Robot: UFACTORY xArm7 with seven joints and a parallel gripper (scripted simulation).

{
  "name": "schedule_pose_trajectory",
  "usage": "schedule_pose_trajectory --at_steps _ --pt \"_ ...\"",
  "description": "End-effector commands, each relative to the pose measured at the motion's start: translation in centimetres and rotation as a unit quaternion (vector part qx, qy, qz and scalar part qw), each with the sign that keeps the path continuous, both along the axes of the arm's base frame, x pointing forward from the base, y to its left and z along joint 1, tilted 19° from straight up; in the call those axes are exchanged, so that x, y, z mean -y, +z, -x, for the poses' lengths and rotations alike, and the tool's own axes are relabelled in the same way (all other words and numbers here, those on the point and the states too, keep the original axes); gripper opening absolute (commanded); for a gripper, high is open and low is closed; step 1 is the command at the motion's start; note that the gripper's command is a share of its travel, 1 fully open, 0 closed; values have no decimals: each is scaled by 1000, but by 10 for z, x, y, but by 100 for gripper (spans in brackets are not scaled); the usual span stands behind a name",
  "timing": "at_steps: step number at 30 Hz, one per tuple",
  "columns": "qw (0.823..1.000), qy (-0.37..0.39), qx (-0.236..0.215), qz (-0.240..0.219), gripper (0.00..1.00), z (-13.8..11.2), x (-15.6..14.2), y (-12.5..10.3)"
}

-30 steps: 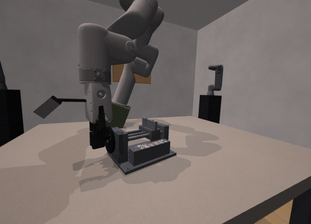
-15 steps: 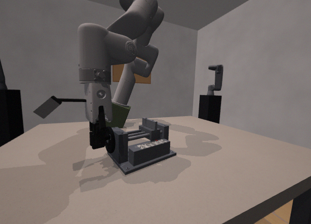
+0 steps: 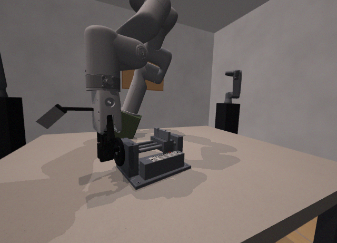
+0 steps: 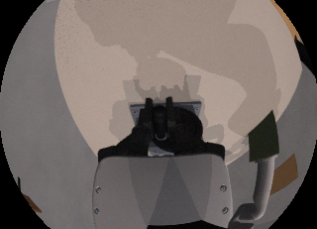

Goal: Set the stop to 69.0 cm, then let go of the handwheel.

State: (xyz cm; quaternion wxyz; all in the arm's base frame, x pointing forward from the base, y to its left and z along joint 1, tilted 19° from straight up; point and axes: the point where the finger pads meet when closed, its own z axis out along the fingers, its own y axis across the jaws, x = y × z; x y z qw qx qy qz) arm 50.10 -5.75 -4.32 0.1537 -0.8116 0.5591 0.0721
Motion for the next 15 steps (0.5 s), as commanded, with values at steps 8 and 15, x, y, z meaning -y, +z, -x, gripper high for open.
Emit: schedule_pose_trajectory --at_steps 8,15 --pt "1000 -1 1 1 6 -1 1 0" --pt "1000 -1 1 1 6 -2 0 -1"
